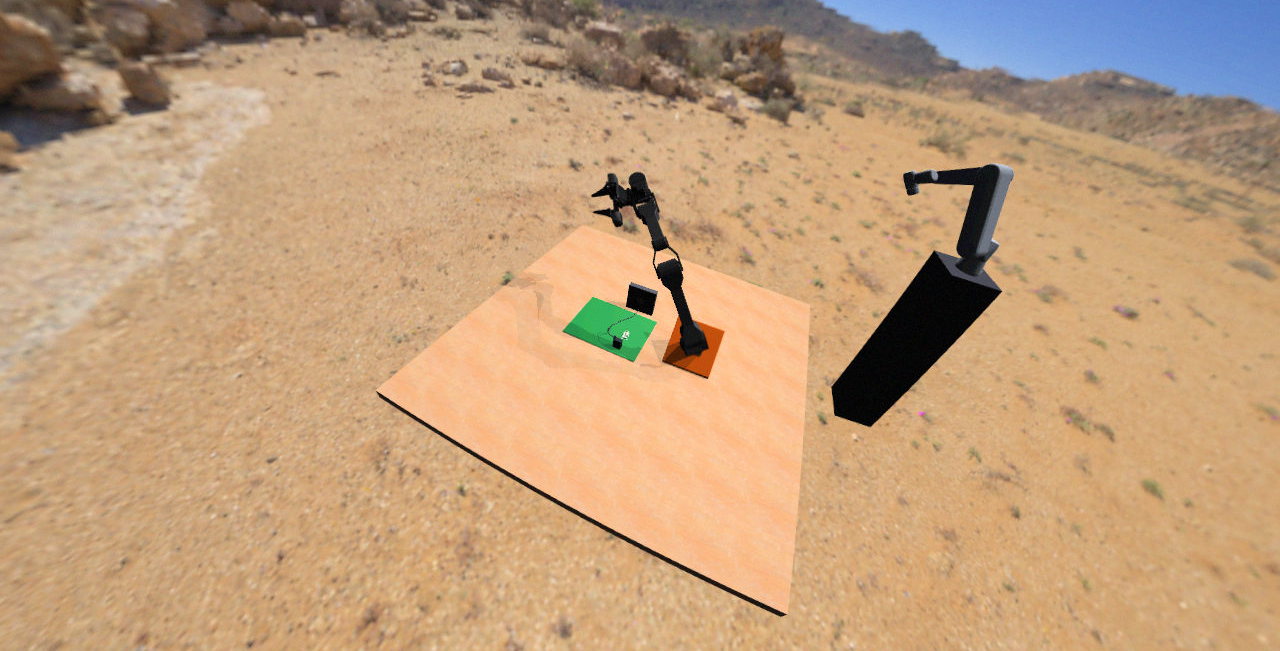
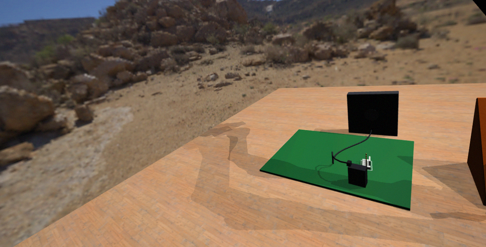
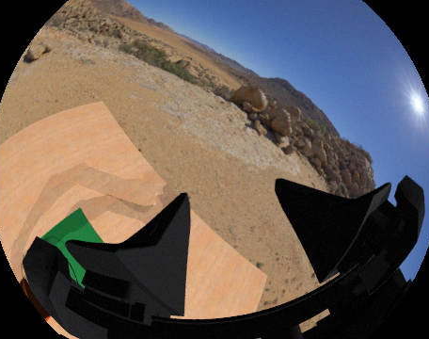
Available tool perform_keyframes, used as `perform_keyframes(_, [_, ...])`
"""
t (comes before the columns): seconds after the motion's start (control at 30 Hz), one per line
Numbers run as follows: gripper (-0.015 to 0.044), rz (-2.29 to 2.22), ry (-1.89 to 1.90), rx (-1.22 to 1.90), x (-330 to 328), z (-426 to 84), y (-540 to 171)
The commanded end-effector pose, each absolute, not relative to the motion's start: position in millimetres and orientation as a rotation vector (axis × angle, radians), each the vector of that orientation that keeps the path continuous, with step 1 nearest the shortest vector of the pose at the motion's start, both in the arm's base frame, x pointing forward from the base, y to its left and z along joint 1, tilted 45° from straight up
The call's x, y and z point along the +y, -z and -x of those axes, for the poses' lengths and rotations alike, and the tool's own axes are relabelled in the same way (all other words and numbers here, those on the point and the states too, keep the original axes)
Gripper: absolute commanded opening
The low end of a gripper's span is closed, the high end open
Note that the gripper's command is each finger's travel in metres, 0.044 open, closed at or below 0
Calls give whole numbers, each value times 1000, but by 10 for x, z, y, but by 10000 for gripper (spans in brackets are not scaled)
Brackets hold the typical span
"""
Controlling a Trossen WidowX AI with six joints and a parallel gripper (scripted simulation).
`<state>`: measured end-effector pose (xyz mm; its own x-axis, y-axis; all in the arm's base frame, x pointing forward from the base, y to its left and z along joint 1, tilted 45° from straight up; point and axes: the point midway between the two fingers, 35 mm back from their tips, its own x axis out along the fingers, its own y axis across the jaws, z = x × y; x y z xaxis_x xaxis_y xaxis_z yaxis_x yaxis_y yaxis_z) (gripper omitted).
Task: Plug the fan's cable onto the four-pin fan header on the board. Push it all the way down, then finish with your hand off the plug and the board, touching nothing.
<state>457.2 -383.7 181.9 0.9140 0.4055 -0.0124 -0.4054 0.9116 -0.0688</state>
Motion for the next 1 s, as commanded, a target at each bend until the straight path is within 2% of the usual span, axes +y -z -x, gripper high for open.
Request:
perform_keyframes(0.0, [420, -166, -372, 170, -3408, -4738, -1715])
perform_keyframes(0.03, [440, -199, -367, 203, -3323, -4745, -1691])
perform_keyframes(0.5, [440, -433, -351, 527, -2494, -4564, -1450])
perform_keyframes(0.97, [440, -567, -370, 864, -1679, -4044, -1285])
